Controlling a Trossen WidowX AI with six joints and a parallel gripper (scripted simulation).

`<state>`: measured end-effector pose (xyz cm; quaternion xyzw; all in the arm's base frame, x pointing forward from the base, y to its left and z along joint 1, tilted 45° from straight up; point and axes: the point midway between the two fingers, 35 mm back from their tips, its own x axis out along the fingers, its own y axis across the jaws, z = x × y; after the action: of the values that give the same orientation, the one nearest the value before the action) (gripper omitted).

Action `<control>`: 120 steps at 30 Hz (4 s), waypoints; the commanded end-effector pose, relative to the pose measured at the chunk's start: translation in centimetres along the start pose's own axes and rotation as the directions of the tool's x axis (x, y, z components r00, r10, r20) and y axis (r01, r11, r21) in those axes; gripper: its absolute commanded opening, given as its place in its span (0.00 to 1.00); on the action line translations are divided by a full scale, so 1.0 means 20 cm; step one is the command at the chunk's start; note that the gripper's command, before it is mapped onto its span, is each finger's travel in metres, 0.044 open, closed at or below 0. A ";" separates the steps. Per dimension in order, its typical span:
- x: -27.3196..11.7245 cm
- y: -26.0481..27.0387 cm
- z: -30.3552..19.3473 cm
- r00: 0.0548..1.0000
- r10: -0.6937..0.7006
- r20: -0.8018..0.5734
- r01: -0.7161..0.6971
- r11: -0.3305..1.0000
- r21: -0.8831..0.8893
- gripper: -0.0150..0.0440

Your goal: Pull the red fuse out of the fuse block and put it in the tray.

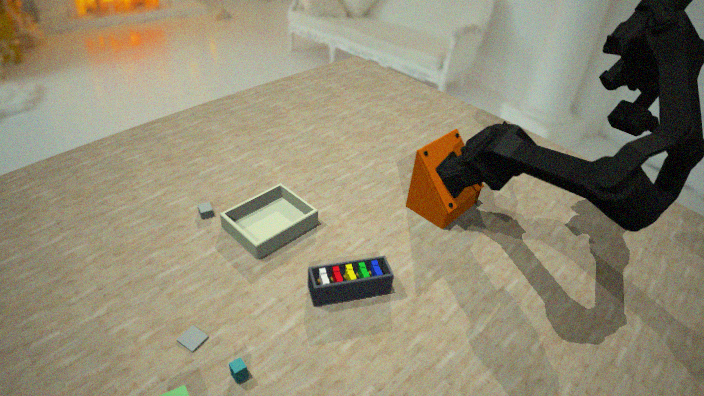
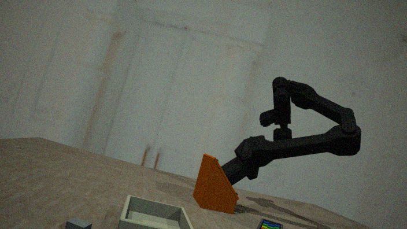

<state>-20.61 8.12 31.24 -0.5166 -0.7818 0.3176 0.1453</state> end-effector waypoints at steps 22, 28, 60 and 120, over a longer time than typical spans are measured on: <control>-1.30 0.17 1.00 0.362 0.048 0.931 0.654 0.699 -0.290 0.38; -1.70 0.54 1.00 0.173 0.264 0.949 0.819 0.496 -0.287 0.38; -1.58 2.48 -0.08 0.632 0.742 0.226 0.759 -0.651 0.012 0.38; -1.47 2.62 0.01 0.632 0.742 0.225 0.759 -0.651 0.013 0.38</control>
<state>29.29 -4.77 0.54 0.0666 -0.4333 -0.4926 -0.7518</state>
